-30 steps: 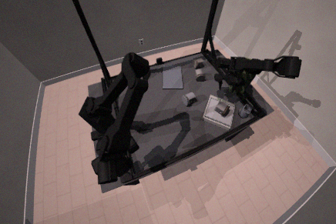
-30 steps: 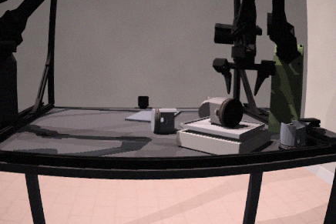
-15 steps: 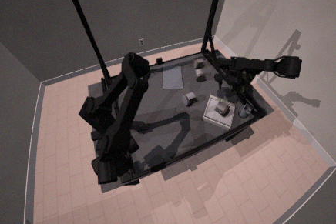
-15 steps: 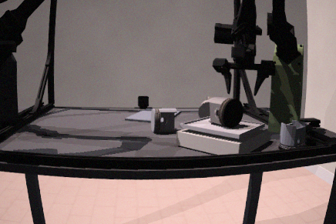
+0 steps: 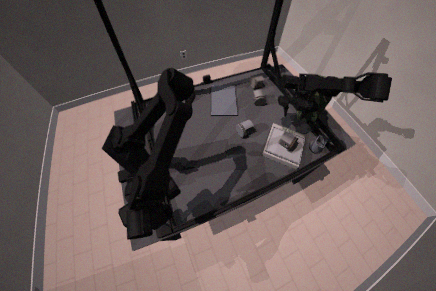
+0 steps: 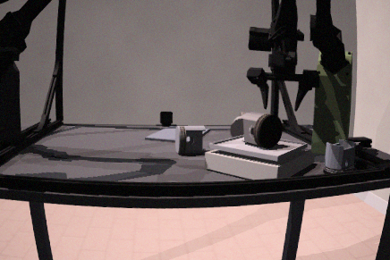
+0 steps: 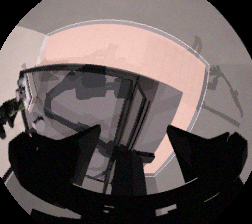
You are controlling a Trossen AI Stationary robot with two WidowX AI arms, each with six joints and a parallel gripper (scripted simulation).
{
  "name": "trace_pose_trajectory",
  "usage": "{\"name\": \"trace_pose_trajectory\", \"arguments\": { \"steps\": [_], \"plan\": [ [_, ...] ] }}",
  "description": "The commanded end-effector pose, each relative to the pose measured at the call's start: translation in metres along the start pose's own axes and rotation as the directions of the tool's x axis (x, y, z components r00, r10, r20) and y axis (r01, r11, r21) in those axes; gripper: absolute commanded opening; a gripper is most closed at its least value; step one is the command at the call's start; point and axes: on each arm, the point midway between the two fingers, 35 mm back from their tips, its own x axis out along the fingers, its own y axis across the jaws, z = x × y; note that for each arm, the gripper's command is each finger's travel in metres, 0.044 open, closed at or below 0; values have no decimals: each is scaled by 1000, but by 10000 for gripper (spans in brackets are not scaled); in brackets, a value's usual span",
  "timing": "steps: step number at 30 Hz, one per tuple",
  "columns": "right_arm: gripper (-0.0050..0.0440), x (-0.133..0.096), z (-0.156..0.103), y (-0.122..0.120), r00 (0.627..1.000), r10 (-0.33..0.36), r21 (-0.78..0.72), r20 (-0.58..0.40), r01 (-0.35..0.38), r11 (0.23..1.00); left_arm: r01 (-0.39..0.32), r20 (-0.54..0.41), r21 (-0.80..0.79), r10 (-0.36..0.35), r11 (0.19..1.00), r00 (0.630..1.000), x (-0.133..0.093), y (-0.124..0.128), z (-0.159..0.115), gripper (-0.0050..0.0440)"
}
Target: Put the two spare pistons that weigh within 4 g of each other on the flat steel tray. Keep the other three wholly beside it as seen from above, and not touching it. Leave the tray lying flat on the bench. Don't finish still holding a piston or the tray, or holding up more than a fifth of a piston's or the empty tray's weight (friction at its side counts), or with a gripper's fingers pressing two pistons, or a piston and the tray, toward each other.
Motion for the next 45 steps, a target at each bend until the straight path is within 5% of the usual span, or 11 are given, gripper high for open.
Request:
{"name": "trace_pose_trajectory", "arguments": {
  "steps": [1, 15, 27, 45],
  "plan": [
    [440, 0, 0, 1, 1000, 5, -1, 0, -5, 1000, 1, -2, 1, -1, 1000, 1000, 0, 0, 0, 378],
    [440, 0, 0, 1, 1000, 5, -1, 0, -5, 1000, 1, -2, 1, -1, 1000, 1000, 0, -1, 0, 378],
    [440, 0, 0, 1, 1000, 5, -1, 0, -5, 1000, -15, -167, 202, 49, 979, 985, 11, -26, 40, 378],
    [440, 0, 0, 1, 1000, 5, -1, 0, -5, 1000, 161, -353, 463, 15, 871, 935, 12, -28, 119, 378]
  ]
}}
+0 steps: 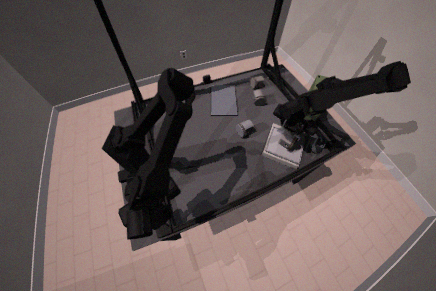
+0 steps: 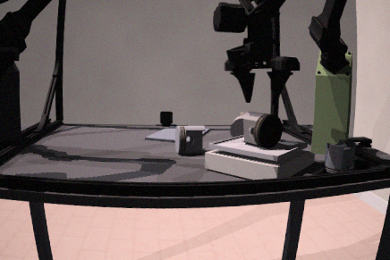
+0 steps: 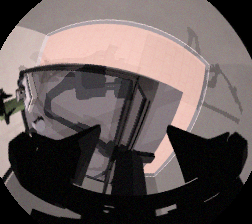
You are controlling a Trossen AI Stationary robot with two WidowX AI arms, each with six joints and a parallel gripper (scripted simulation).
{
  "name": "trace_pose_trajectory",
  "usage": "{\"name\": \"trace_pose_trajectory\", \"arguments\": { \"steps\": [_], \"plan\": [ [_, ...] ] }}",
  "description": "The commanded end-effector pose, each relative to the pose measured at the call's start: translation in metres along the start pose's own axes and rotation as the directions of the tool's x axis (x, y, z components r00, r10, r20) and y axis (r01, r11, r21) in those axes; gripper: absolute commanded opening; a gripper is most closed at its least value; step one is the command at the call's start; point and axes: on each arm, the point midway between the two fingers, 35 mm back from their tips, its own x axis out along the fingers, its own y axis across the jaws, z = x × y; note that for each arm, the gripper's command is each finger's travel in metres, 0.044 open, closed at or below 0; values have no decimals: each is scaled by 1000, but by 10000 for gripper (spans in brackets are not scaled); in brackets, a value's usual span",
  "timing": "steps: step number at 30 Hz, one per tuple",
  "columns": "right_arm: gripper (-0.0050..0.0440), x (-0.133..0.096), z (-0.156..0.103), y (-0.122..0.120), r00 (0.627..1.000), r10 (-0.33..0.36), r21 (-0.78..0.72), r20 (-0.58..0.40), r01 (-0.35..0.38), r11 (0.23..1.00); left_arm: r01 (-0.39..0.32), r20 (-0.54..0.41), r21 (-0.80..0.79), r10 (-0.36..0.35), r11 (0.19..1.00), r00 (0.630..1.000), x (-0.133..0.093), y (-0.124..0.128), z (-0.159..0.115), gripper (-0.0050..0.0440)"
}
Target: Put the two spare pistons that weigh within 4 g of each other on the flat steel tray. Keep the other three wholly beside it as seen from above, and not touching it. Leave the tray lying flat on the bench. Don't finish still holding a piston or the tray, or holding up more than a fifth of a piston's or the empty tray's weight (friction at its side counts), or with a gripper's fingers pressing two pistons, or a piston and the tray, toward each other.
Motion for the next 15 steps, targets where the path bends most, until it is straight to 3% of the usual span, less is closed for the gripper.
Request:
{"name": "trace_pose_trajectory", "arguments": {
  "steps": [1, 6, 15],
  "plan": [
    [440, 0, 0, 1, 1000, 5, -1, 0, -5, 1000, 35, -5, 62, -35, 997, 999, -11, 12, 17, 378],
    [440, 0, 0, 1, 1000, 5, -1, 0, -5, 1000, 43, -7, 78, -42, 996, 999, -19, 22, 28, 378],
    [440, 0, 0, 1, 1000, 5, -1, 0, -5, 1000, 45, -29, -103, -48, 994, 998, -18, 37, 31, 378]
  ]
}}
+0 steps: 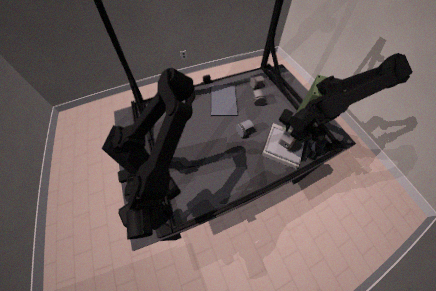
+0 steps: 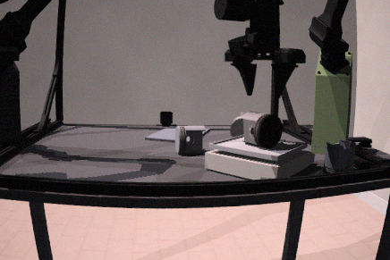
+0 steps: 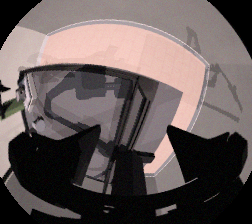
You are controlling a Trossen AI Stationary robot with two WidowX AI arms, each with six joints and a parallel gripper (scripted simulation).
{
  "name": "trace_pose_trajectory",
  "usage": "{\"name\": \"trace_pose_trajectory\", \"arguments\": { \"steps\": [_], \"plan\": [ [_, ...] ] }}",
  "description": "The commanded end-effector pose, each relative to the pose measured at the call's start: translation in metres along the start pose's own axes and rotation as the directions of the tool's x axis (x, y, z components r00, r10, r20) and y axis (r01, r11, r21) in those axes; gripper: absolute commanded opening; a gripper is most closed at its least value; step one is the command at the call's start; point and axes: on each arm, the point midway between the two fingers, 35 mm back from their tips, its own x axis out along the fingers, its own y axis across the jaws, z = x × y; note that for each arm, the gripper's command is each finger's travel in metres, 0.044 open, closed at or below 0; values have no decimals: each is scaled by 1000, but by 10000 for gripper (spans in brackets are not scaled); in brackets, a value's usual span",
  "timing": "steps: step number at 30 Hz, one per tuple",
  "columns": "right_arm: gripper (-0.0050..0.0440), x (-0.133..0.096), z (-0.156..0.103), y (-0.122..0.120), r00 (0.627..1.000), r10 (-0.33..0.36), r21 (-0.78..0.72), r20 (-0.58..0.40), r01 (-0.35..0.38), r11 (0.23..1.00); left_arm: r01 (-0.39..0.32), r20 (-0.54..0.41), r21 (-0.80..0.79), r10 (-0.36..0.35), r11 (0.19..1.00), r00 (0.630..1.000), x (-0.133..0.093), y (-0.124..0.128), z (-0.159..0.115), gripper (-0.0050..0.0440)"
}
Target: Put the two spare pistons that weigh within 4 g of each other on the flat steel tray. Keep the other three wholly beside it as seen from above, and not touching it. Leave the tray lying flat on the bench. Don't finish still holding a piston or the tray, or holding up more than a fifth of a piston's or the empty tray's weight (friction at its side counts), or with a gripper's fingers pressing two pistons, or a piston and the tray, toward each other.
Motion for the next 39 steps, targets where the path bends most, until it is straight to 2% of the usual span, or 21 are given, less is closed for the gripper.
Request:
{"name": "trace_pose_trajectory", "arguments": {
  "steps": [1, 10, 12, 17, 27, 29, 39],
  "plan": [
    [440, 0, 0, 1, 1000, 5, -1, 0, -5, 1000, 8, -10, -102, -9, 995, 1000, -2, 2, 3, 378],
    [440, 0, 0, 1, 1000, 5, -1, 0, -5, 1000, 9, -47, -333, -26, 943, 999, -2, 2, 3, 378],
    [440, 0, 0, 1, 1000, 5, -1, 0, -5, 1000, 9, -47, -333, -26, 943, 999, -2, 2, 3, 378],
    [440, 0, 0, 1, 1000, 5, -1, 0, -5, 1000, 5, -65, -453, -39, 891, 997, -2, 2, 3, 378],
    [440, 0, 0, 1, 1000, 5, -1, 0, -5, 1000, -11, -96, -669, -72, 743, 993, -2, 2, 3, 378],
    [440, 0, 0, 1, 1000, 5, -1, 0, -5, 1000, -11, -96, -669, -72, 743, 993, -2, 2, 3, 378],
    [440, 0, 0, 1, 1000, 5, -1, 0, -5, 1000, -38, -117, -838, -112, 544, 987, -2, 2, 3, 378]
  ]
}}
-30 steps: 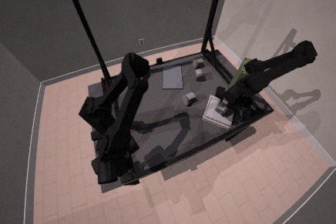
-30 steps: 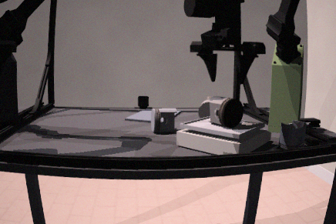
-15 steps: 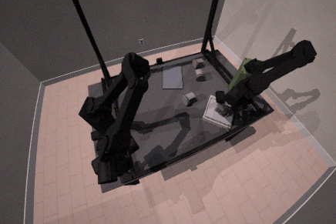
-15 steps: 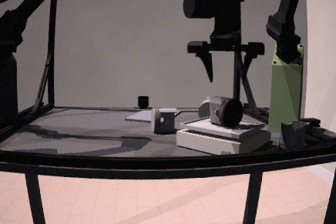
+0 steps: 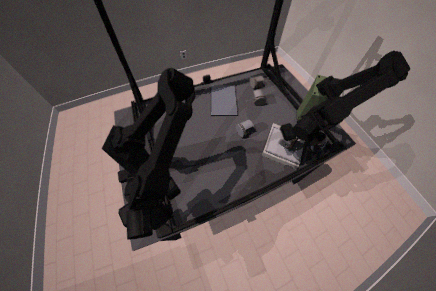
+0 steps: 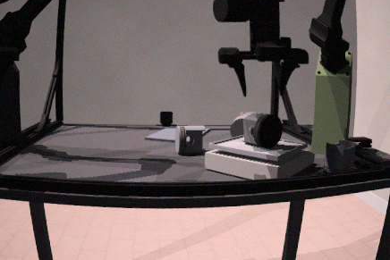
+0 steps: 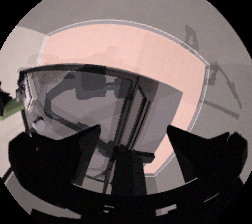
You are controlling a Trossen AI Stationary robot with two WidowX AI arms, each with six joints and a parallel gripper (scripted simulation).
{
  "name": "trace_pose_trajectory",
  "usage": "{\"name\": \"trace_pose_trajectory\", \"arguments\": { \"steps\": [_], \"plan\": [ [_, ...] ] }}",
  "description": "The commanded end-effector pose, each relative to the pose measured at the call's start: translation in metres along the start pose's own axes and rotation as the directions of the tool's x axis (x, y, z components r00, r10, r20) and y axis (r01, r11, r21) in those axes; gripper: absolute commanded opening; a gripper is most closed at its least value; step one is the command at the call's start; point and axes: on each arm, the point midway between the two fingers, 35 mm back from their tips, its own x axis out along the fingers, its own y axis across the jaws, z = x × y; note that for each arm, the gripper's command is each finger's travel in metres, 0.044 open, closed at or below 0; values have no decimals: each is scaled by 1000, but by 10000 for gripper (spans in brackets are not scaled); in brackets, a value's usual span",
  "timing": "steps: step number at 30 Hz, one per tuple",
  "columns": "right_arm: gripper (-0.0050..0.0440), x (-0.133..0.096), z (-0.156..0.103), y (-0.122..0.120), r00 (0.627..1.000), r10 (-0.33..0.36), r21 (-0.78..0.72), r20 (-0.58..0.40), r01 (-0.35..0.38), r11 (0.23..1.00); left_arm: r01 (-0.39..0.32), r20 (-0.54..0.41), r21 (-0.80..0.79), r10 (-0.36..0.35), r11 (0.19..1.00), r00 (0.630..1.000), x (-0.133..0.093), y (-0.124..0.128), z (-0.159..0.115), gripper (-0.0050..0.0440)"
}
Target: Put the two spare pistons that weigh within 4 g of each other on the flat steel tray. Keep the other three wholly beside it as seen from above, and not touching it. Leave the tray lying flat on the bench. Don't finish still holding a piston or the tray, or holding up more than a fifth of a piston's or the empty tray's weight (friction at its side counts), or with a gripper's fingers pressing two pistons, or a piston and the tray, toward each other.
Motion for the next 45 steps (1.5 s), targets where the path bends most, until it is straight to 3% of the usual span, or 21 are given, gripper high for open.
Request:
{"name": "trace_pose_trajectory", "arguments": {
  "steps": [1, 11, 22, 45],
  "plan": [
    [440, 0, 0, 1, 1000, 5, -1, 0, -4, 1000, 4, -18, -113, -6, 994, 1000, -1, -1, 1, 378],
    [440, 0, 0, 1, 1000, 5, -1, 0, -4, 1000, 4, -51, -318, -21, 948, 998, -1, -1, 1, 378],
    [440, 0, 0, 1, 1000, 5, -1, 0, -4, 1000, -8, -90, -578, -54, 816, 995, -1, -1, 1, 378],
    [440, 0, 0, 1, 1000, 5, -1, 0, -4, 1000, -11, -91, -574, -50, 819, 995, 27, -1, 3, 378]
  ]
}}
